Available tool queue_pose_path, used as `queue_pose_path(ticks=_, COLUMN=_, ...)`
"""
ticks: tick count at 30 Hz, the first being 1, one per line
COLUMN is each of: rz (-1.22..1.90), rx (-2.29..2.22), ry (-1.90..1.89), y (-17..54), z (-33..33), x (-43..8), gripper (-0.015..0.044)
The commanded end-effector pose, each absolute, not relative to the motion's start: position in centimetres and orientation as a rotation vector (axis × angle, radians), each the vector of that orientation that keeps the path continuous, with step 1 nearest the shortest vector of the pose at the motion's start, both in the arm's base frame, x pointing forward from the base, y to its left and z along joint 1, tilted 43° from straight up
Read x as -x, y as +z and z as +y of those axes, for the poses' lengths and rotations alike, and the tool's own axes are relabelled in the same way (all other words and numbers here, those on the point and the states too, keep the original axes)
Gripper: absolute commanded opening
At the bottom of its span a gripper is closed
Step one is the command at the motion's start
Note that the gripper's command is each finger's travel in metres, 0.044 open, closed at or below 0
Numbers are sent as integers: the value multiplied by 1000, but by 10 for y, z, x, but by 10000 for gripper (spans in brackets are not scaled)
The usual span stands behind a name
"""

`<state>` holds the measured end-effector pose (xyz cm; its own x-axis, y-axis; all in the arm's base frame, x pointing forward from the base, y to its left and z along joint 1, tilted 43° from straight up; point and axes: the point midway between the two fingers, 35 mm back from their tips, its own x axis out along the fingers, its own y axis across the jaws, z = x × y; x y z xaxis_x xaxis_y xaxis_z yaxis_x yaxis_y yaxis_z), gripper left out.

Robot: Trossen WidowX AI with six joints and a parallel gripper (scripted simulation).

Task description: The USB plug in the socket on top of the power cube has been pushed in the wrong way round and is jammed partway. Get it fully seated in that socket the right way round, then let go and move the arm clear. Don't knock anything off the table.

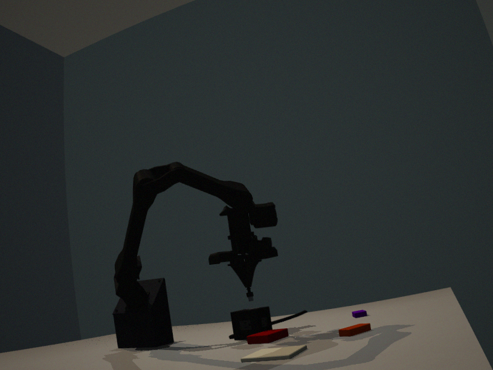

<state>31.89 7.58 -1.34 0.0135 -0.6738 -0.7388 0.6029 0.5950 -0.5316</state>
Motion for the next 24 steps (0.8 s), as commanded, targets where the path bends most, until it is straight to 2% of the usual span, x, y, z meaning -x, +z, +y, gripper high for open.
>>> queue_pose_path(ticks=1, rz=1149, rx=-4, ry=-1053, y=-14, z=76, x=-319, gripper=0)
queue_pose_path(ticks=24, rz=795, rx=-478, ry=-1363, y=-14, z=76, x=-319, gripper=0)
